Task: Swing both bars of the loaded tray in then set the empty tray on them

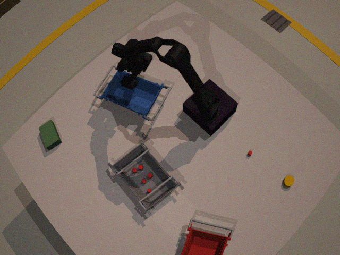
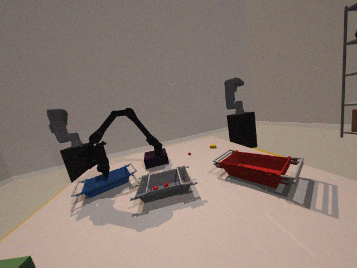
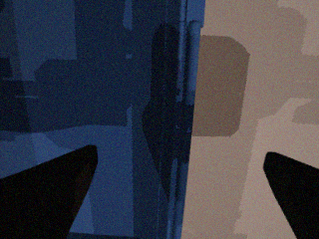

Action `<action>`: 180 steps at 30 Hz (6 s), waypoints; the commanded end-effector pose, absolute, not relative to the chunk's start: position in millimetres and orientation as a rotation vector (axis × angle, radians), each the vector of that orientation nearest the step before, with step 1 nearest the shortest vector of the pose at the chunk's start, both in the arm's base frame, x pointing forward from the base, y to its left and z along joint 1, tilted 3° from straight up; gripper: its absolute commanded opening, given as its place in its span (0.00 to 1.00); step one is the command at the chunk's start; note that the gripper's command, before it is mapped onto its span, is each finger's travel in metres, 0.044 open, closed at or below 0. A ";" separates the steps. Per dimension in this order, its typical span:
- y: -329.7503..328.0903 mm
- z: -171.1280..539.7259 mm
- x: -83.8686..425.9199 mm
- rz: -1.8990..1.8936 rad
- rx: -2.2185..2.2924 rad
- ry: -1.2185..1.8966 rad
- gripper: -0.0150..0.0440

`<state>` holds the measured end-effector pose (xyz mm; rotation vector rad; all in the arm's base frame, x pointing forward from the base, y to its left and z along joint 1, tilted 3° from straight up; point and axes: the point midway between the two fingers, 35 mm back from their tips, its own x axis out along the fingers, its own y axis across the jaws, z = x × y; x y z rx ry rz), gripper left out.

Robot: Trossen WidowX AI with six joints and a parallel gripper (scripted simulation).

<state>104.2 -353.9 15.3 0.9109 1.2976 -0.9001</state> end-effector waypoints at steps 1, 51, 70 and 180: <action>-349.4 -9.5 104.6 -0.895 0.921 1.303 1.00; -349.0 -13.2 104.7 -0.895 0.921 1.303 0.37; -348.3 62.1 100.3 -0.895 0.921 1.303 0.25; -177.4 170.1 274.1 -1.045 1.107 1.222 0.25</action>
